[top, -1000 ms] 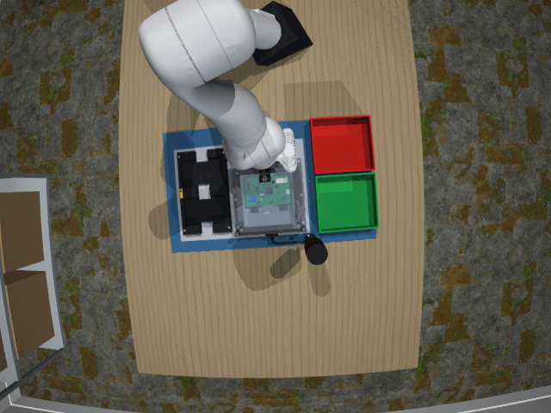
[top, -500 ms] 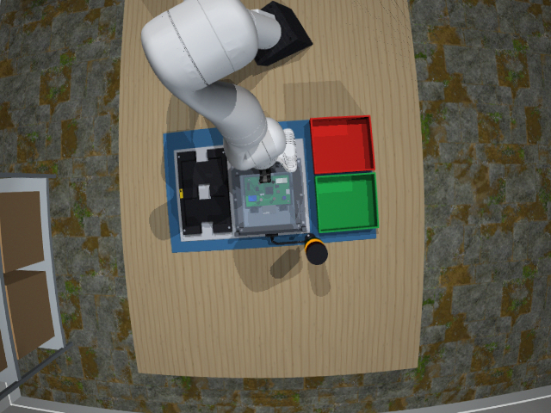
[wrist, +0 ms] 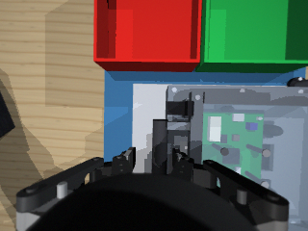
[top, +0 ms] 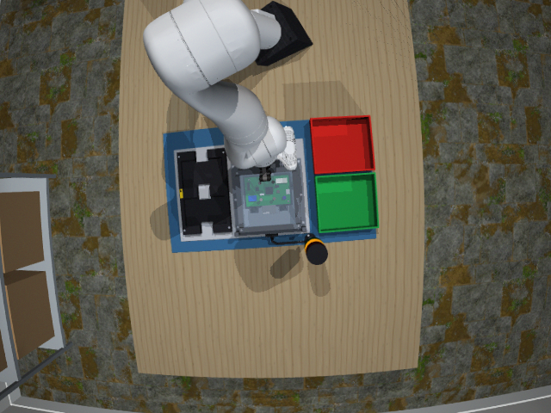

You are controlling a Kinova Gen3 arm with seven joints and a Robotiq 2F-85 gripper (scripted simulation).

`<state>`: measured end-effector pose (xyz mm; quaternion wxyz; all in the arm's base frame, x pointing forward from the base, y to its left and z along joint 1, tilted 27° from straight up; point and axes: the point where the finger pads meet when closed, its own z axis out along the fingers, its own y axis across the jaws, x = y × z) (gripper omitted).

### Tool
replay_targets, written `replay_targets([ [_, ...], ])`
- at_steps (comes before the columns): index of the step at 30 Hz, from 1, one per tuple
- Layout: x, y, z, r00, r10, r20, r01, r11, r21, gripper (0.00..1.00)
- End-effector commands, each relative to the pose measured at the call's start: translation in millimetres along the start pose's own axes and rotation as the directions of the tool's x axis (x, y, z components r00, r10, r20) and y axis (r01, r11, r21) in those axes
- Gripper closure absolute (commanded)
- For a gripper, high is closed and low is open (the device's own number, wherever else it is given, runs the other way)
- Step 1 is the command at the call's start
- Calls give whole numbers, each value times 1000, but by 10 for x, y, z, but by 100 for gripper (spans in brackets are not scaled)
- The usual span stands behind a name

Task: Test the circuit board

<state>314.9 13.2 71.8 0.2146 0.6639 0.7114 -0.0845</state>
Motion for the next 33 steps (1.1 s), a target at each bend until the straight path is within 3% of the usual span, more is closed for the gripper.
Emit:
replay_targets([
  [1,0,66,-9,1000,6,-3,-6,1000,-13,50],
  [21,0,66,-31,1000,6,-3,-6,1000,-13,50],
  [33,-1,62,-334,1000,6,-3,-6,1000,-13,50],
])
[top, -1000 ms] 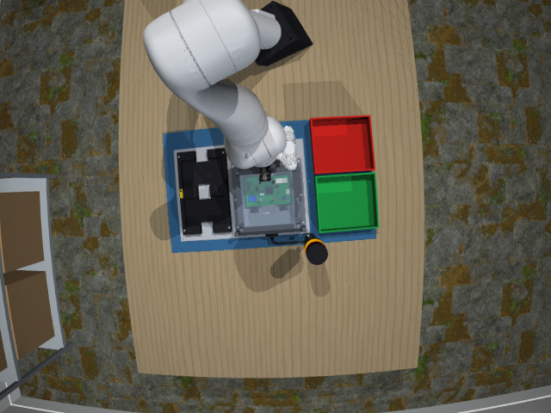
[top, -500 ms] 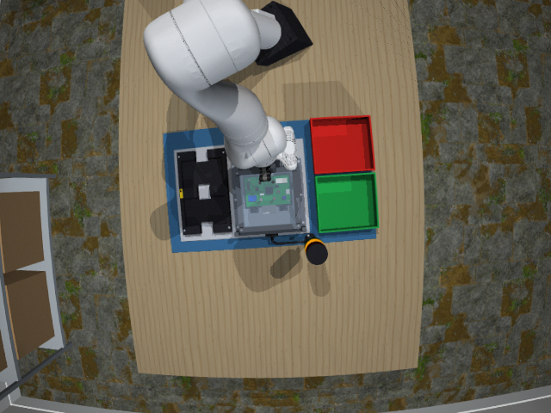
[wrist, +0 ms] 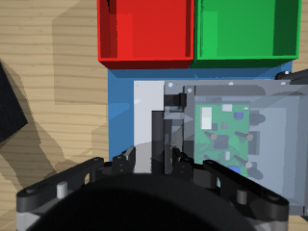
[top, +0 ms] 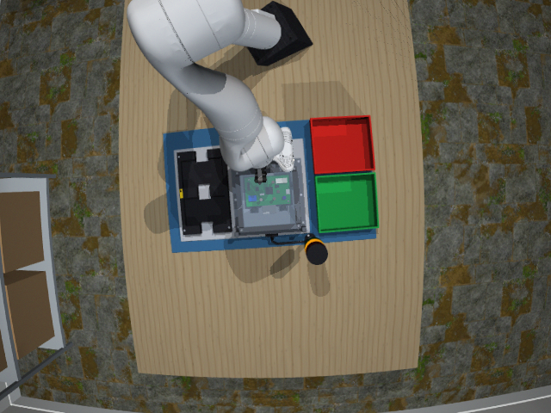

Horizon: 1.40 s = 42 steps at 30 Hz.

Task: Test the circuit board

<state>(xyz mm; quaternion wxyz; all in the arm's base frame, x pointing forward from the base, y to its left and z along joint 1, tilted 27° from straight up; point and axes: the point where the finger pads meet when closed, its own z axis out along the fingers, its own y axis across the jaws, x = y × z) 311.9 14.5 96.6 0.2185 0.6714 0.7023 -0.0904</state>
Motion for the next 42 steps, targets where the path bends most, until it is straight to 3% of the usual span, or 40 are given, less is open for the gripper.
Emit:
replay_targets([
  [1,90,46,-103,1000,-15,-19,15,1000,-21,50],
  [14,79,34,-686,1000,-15,-19,15,1000,-21,50],
  [26,76,32,-804,1000,-15,-19,15,1000,-21,50],
  [27,76,32,-804,1000,-15,-19,15,1000,-21,0],
  [42,76,32,-804,1000,-15,-19,15,1000,-21,0],
])
